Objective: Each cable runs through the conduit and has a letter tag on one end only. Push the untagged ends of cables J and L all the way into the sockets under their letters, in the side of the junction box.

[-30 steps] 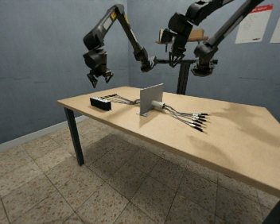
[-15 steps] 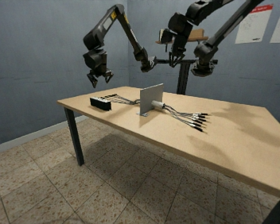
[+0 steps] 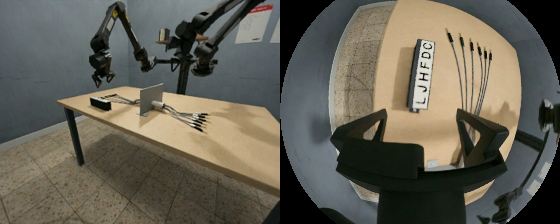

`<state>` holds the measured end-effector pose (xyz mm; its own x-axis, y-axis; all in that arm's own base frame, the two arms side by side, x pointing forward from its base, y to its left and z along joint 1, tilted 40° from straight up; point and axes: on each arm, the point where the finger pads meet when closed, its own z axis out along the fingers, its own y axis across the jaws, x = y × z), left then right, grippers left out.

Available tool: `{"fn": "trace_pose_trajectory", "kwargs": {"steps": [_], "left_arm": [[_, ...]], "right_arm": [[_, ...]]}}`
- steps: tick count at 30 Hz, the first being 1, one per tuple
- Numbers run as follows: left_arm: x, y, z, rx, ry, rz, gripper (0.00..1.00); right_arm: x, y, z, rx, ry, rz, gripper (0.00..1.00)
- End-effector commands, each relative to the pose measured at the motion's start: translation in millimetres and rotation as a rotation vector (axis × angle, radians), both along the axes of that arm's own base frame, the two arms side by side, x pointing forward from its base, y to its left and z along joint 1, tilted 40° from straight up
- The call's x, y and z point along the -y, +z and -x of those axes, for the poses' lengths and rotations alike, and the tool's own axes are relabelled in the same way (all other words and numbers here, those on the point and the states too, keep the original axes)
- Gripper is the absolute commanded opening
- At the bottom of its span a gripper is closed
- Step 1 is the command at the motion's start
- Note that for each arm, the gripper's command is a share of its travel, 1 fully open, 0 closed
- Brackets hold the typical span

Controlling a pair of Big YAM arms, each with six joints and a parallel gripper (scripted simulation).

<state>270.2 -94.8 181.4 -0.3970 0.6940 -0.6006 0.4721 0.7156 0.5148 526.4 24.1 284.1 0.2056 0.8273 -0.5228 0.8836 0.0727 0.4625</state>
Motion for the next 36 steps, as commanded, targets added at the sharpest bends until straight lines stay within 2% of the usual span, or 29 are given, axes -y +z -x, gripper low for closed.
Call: {"fn": "trace_pose_trajectory", "kwargs": {"steps": [1,2,4,8,19,21,22,24,27,31,36], "left_arm": [[-13.6,-4.3,-7.5,0.072,0.164,0.169,1.00],[-18.0,-7.3,-9.0,0.088,0.200,0.198,1.00],[-18.0,-7.3,-9.0,0.088,0.200,0.198,1.00],[-37.9,-27.4,-16.6,0.143,0.366,0.325,1.00],[-85.6,-58.4,-30.5,0.320,0.738,0.633,1.00],[-85.6,-58.4,-30.5,0.320,0.738,0.633,1.00],[-83.3,-49.1,-37.7,0.346,0.754,0.684,1.00],[-97.3,-65.8,-34.1,0.364,0.835,0.720,1.00],[-109.8,-73.9,-37.2,0.409,0.930,0.792,1.00],[-120.9,-64.6,-56.3,0.493,1.034,0.914,1.00],[-138.6,-77.9,-62.0,0.554,1.167,1.015,1.00]], "right_arm": [[16.7,16.5,11.6,0.031,0.078,0.041,1.00],[20.0,14.4,14.9,0.032,0.089,0.052,1.00],[20.0,14.4,14.9,0.032,0.089,0.052,1.00],[35.7,5.2,30.1,0.035,0.146,0.108,1.00],[81.7,-21.4,74.5,0.039,0.314,0.282,1.00],[81.7,-21.4,74.5,0.039,0.314,0.282,1.00],[86.6,-23.6,78.8,0.032,0.339,0.308,1.00],[98.6,-30.0,90.0,0.030,0.378,0.354,1.00],[118.2,-40.9,108.9,0.034,0.435,0.421,1.00],[145.0,-56.3,134.9,0.042,0.504,0.504,1.00],[181.7,-74.5,169.7,0.038,0.556,0.611,1.00]]}}
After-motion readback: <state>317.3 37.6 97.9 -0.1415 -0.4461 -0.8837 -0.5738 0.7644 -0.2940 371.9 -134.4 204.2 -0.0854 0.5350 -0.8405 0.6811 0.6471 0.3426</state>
